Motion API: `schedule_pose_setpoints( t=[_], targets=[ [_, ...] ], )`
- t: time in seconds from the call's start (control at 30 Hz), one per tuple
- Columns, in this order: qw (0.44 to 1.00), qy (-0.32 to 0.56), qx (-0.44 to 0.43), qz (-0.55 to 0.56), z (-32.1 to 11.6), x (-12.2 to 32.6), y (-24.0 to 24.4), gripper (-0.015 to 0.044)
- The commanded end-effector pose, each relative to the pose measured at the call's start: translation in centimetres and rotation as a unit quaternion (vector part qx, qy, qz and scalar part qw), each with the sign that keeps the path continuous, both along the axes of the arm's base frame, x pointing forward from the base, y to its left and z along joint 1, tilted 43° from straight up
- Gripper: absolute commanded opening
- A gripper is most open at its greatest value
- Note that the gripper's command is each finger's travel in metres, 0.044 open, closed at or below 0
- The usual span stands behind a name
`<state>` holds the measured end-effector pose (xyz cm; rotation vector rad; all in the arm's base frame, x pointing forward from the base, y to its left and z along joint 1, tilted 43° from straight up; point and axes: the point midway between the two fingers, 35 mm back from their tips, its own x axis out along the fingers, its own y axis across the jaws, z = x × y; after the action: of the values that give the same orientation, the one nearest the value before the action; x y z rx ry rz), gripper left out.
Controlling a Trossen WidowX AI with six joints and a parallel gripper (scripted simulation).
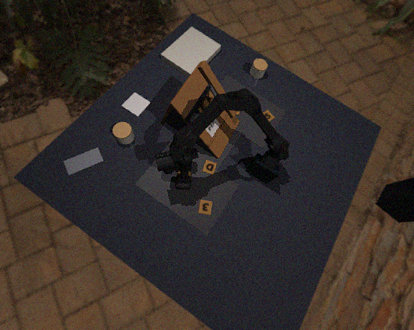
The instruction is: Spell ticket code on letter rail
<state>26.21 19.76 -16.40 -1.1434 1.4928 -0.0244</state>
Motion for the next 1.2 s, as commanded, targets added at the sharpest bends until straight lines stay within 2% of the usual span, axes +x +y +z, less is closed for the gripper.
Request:
schedule_pose_setpoints(
  t=[0.0, 0.5, 1.0, 1.17],
  targets=[
    [1.0, -0.017, 0.008, 0.008, 0.4, 0.3, 0.3, 0.0],
    [0.973, -0.195, 0.1, 0.069, 5.8, 2.0, 3.7, 0.0],
    [0.907, -0.361, 0.193, 0.093, 12.7, 1.9, 5.6, 0.0],
    [0.899, -0.377, 0.203, 0.093, 13.4, 1.8, 5.7, 0.0]
  ],
)
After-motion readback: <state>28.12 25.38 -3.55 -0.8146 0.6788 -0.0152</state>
